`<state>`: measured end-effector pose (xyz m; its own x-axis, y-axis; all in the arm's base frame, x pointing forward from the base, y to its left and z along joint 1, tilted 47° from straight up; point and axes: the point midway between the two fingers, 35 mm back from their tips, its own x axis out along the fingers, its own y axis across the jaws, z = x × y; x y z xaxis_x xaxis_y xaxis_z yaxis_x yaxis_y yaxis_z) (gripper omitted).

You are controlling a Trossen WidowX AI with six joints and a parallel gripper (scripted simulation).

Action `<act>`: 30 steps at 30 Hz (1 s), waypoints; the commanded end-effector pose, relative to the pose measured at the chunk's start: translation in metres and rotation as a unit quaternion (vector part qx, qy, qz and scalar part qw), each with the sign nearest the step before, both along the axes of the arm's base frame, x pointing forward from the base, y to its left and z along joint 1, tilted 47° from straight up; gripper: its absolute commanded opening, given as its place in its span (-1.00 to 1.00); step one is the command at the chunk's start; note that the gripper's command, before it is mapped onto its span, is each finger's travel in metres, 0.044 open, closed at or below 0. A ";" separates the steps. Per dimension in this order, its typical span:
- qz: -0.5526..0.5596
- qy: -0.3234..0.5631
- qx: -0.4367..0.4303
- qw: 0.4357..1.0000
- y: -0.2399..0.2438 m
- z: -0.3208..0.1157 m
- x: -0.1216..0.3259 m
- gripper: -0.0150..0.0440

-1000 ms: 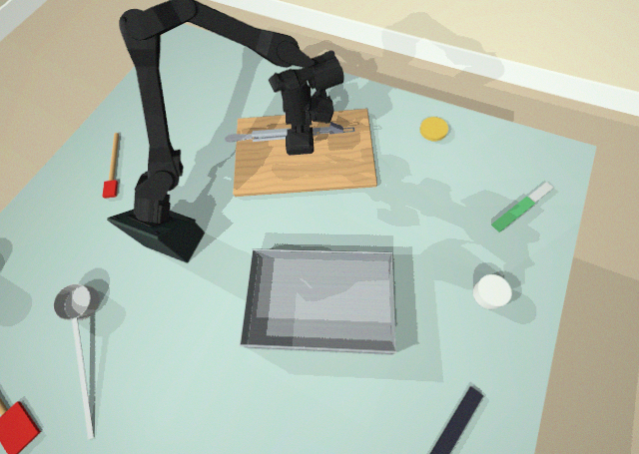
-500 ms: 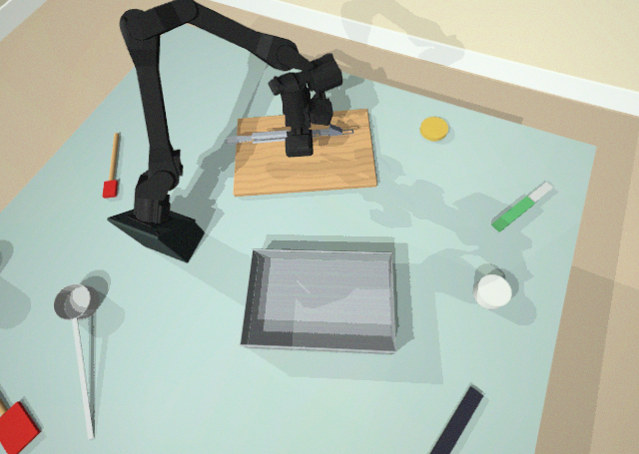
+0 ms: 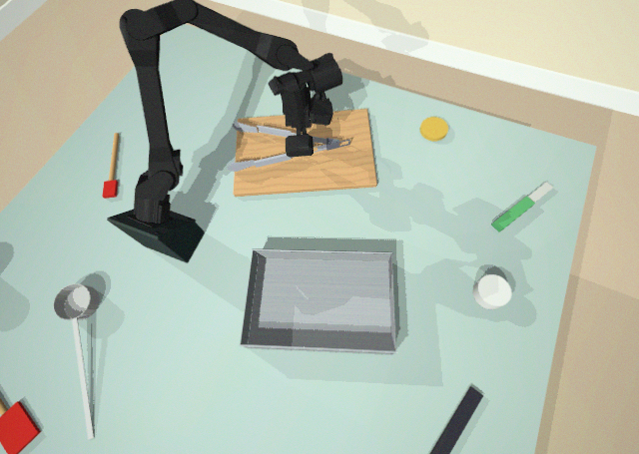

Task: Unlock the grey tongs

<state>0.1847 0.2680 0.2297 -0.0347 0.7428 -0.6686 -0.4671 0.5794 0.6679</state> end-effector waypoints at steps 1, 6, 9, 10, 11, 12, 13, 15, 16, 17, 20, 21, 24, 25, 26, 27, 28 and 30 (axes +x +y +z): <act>0.000 0.000 0.000 1.000 0.000 0.000 0.000 0.96; 0.001 -0.001 0.000 1.000 0.000 0.004 0.003 1.00; 0.001 -0.006 0.001 1.000 0.001 0.017 0.015 1.00; 0.002 -0.009 0.001 1.000 0.001 0.024 0.021 1.00; 0.002 -0.011 0.001 1.000 0.001 0.031 0.028 1.00; 0.001 -0.013 0.002 1.000 0.001 0.037 0.034 1.00; 0.002 -0.016 0.003 1.000 0.001 0.044 0.041 1.00; 0.002 -0.022 0.004 1.000 0.000 0.056 0.053 1.00; 0.003 -0.024 0.004 1.000 -0.001 0.062 0.059 1.00; 0.002 -0.027 0.005 1.000 -0.003 0.068 0.066 1.00; 0.003 -0.036 0.006 0.999 -0.007 0.084 0.083 1.00; 0.004 -0.038 0.007 0.999 -0.009 0.089 0.089 1.00; 0.005 -0.047 0.009 0.999 -0.016 0.102 0.104 1.00; 0.005 -0.050 0.010 0.999 -0.018 0.106 0.109 1.00; 0.005 -0.053 0.011 0.999 -0.021 0.110 0.114 1.00; 0.005 -0.055 0.012 0.998 -0.024 0.114 0.119 1.00; 0.006 -0.058 0.012 0.998 -0.027 0.117 0.123 1.00; 0.006 -0.063 0.014 0.998 -0.032 0.122 0.131 1.00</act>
<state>0.3045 0.2440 0.3422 0.0302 0.7553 -0.6547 -0.5413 0.5630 0.6245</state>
